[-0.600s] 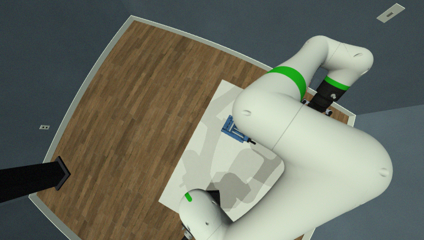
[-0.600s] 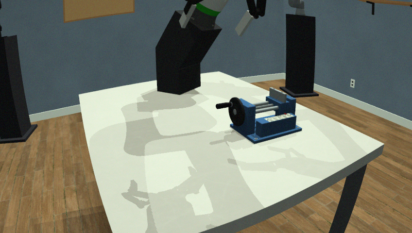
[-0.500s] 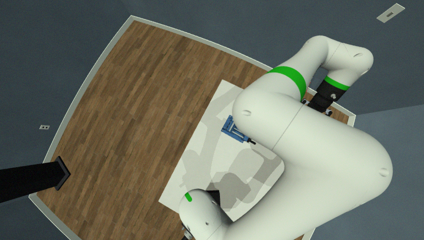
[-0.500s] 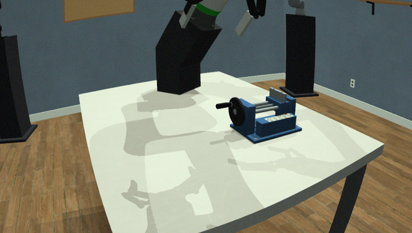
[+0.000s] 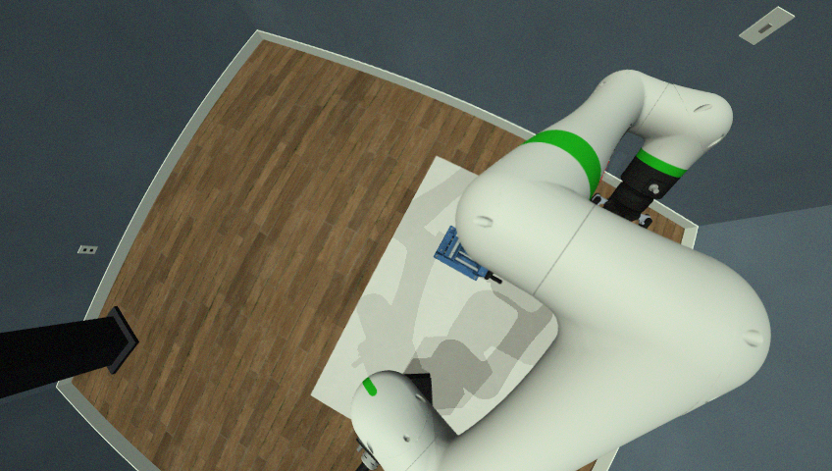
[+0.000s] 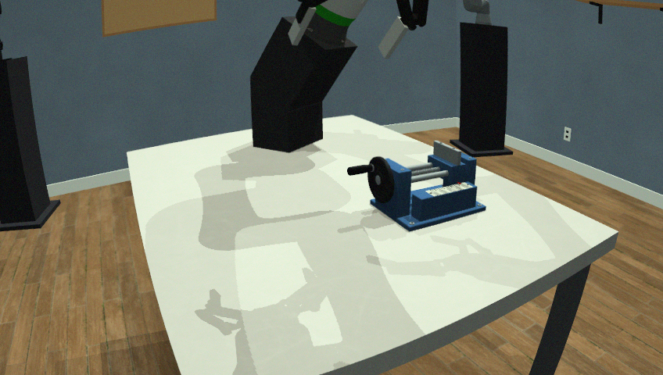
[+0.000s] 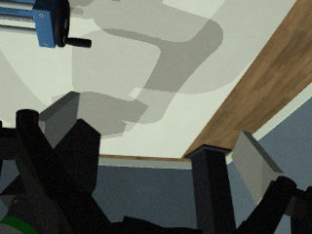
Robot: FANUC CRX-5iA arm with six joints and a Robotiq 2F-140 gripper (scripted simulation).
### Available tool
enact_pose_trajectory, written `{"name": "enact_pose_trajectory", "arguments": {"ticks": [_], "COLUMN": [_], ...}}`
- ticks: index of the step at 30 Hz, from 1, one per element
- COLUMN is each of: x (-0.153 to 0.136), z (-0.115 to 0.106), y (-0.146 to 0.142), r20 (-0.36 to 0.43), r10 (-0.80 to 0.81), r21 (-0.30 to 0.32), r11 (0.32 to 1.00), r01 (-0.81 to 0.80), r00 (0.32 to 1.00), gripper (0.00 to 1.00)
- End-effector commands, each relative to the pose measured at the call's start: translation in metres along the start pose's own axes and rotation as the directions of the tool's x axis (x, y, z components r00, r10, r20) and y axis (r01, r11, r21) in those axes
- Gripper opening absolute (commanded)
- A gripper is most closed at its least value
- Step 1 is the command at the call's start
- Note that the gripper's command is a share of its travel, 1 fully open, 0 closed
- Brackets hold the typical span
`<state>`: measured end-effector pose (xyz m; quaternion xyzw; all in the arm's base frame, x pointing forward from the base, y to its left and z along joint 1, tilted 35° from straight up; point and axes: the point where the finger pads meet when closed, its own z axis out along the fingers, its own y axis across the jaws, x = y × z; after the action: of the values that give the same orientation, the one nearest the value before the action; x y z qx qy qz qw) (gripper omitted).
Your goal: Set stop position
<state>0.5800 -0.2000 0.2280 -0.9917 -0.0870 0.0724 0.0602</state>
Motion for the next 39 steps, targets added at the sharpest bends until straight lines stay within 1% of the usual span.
{"name": "enact_pose_trajectory", "arguments": {"ticks": [1,17,20,22,24,25,26,28,29,33,34,35,36,38,39], "x": [0.0,0.0,0.001,0.003,0.004,0.004,0.004,0.004,0.004,0.004,0.003,0.003,0.0,0.0,-0.003], "z": [0.0,0.0,0.005,0.014,0.03,0.03,0.04,0.04,0.05,0.05,0.062,0.062,0.074,0.074,0.087], "y": [0.0,0.0,-0.004,-0.012,-0.025,-0.025,-0.034,-0.034,-0.044,-0.044,-0.055,-0.055,-0.066,-0.066,-0.077], "r20": [0.0,-0.001,-0.018,-0.049,-0.092,-0.092,-0.114,-0.114,-0.132,-0.132,-0.143,-0.143,-0.146,-0.146,-0.139], "r10": [0.0,0.001,0.033,0.1,0.212,0.212,0.284,0.284,0.366,0.366,0.455,0.455,0.547,0.547,0.637], "r21": [0.0,0.0,0.011,0.037,0.087,0.087,0.124,0.124,0.168,0.168,0.219,0.219,0.274,0.274,0.332], "r11": [1.0,1.0,0.999,0.994,0.975,0.975,0.955,0.955,0.924,0.924,0.881,0.881,0.823,0.823,0.751], "r01": [0.0,-0.001,-0.033,-0.098,-0.204,-0.204,-0.27,-0.27,-0.343,-0.343,-0.42,-0.42,-0.497,-0.497,-0.57], "r00": [1.0,1.0,0.999,0.994,0.973,0.973,0.952,0.952,0.921,0.921,0.879,0.879,0.825,0.825,0.758], "gripper": [1.0,1.0,1.0,1.0,1.0,1.0,1.0,1.0,1.0,1.0,1.0,1.0,1.0,1.0,1.0]}}
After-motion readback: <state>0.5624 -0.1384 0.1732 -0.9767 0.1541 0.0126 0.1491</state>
